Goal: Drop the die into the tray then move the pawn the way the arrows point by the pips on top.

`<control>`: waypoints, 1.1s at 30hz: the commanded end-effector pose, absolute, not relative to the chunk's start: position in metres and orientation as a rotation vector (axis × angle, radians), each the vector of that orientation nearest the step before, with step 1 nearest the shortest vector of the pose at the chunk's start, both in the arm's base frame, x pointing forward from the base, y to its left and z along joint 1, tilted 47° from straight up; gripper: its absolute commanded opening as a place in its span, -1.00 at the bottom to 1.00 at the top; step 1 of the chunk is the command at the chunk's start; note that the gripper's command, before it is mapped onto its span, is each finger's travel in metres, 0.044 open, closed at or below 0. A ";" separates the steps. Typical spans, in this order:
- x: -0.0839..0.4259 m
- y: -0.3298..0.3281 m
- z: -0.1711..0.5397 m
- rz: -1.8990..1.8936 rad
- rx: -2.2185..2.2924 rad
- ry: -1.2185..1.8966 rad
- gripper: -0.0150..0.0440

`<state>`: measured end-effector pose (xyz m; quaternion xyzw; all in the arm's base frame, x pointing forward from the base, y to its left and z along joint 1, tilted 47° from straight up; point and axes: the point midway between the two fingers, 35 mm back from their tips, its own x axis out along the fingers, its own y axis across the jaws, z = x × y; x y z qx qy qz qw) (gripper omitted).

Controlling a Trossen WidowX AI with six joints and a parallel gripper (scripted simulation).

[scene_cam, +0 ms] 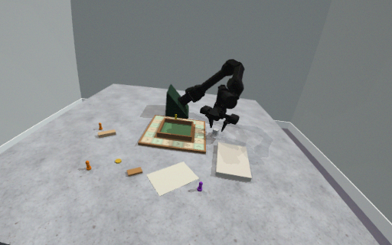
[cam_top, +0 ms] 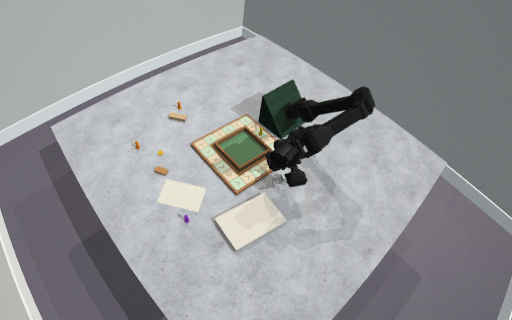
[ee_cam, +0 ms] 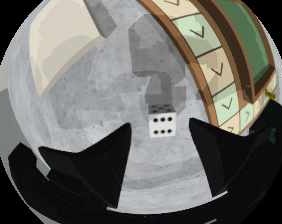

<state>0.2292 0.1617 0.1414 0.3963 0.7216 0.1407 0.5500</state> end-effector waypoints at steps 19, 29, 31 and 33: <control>0.226 0.172 0.130 0.331 0.941 1.712 -0.21; 0.236 0.152 0.148 0.312 0.945 1.706 -0.49; 0.238 0.144 0.155 0.307 0.948 1.704 -0.49; 0.240 0.136 0.162 0.302 0.951 1.703 -0.49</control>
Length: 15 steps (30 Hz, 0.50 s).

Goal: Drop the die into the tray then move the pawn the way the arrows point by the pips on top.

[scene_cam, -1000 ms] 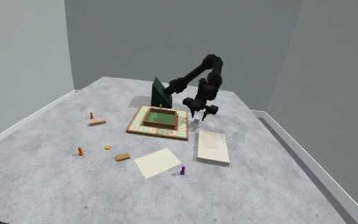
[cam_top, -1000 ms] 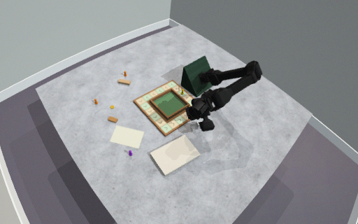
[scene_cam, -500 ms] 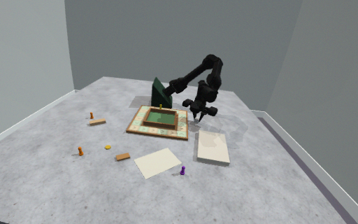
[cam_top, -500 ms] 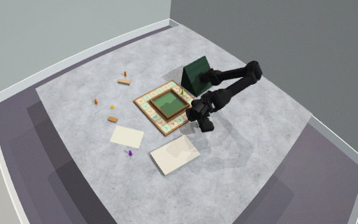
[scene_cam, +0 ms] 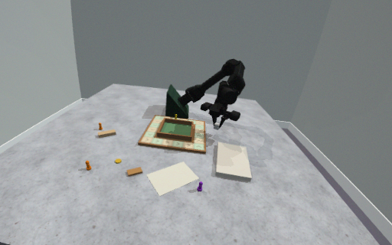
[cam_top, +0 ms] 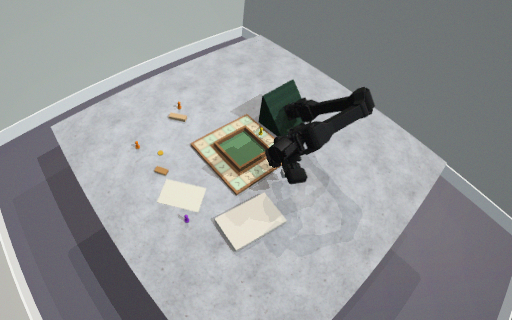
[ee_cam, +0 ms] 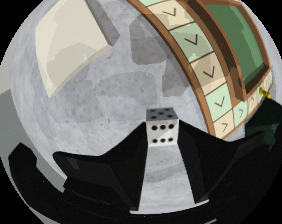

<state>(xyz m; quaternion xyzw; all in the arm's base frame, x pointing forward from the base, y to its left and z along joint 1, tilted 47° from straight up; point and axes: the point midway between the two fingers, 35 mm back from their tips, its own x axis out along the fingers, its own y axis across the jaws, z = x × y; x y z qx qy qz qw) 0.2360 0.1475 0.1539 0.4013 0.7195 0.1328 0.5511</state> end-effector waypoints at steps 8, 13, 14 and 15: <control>0.244 0.106 0.192 0.289 0.968 1.698 -0.49; 0.243 0.088 0.211 0.286 0.984 1.696 -0.49; 0.243 0.086 0.213 0.286 0.986 1.695 -0.49; 0.242 0.085 0.214 0.286 0.986 1.695 -0.49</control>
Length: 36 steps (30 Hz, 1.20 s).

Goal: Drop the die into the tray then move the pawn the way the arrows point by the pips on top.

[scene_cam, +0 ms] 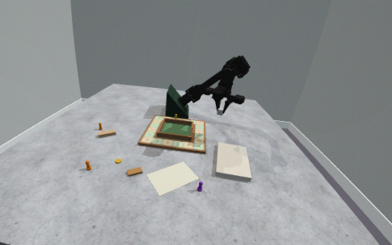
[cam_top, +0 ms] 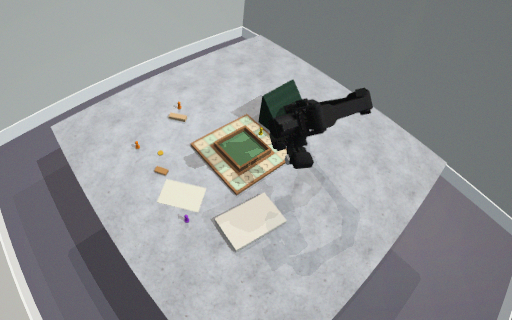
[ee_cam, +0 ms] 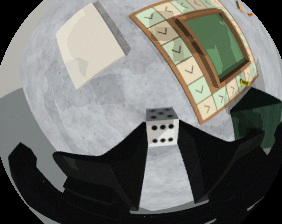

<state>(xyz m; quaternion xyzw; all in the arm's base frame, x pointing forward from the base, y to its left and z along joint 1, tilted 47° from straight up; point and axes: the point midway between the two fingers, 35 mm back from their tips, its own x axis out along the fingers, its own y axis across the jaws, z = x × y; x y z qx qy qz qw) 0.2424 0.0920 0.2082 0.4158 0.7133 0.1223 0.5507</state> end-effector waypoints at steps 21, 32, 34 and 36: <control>0.281 0.020 0.108 -0.296 1.414 1.829 -0.49; 0.278 -0.017 0.044 -0.655 1.654 1.860 -0.49; 0.277 -0.019 0.040 -0.678 1.668 1.860 -0.49; 0.277 -0.019 0.040 -0.678 1.668 1.860 -0.49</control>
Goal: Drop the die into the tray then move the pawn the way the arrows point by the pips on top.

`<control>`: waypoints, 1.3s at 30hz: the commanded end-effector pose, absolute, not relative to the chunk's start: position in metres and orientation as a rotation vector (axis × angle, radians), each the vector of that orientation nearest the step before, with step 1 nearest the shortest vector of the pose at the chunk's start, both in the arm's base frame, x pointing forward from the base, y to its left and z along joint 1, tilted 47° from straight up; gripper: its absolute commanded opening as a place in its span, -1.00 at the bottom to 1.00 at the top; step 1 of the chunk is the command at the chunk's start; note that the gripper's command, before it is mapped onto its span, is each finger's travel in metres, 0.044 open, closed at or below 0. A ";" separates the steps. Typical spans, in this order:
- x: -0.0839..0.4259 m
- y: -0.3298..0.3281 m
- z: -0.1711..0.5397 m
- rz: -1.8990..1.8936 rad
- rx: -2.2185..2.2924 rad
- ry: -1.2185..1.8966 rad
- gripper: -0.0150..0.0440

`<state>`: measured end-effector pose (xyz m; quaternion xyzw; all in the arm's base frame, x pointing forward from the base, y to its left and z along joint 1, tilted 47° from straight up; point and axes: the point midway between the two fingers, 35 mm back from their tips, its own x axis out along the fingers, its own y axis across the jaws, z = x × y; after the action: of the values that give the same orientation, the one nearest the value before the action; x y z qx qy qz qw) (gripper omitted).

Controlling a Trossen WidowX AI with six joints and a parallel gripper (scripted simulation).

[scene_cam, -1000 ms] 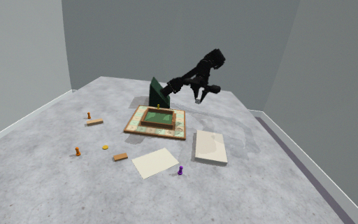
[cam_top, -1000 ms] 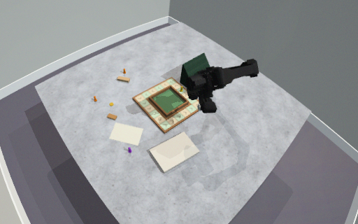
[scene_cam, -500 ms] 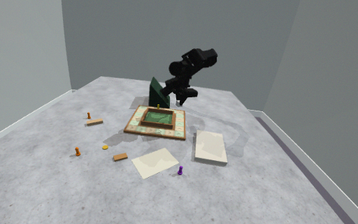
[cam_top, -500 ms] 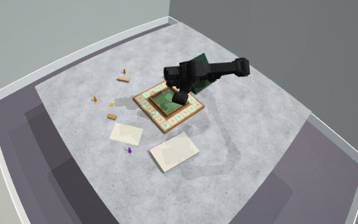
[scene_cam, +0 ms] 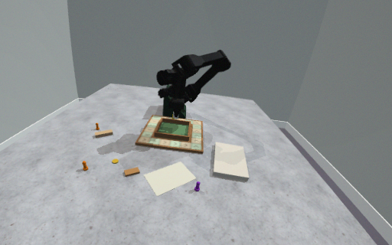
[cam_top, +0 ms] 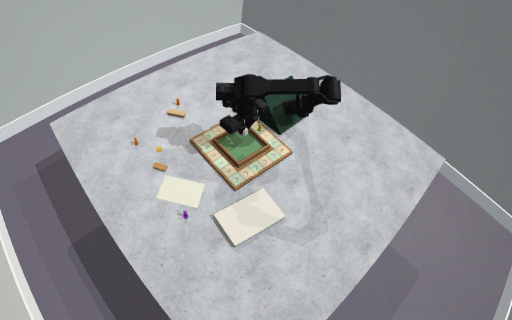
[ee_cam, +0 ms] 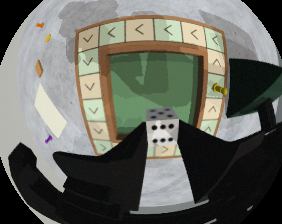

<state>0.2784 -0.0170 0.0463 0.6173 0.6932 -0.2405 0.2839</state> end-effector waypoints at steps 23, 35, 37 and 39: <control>0.265 -0.012 0.028 -1.096 1.170 1.451 -0.49; 0.271 -0.013 0.042 -1.155 1.099 1.234 -0.49; 0.277 -0.016 0.064 -1.155 1.099 1.234 -0.49; 0.279 -0.017 0.073 -1.155 1.099 1.234 -0.49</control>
<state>0.2716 -0.0139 0.0509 0.4572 0.5266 -0.4880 0.5249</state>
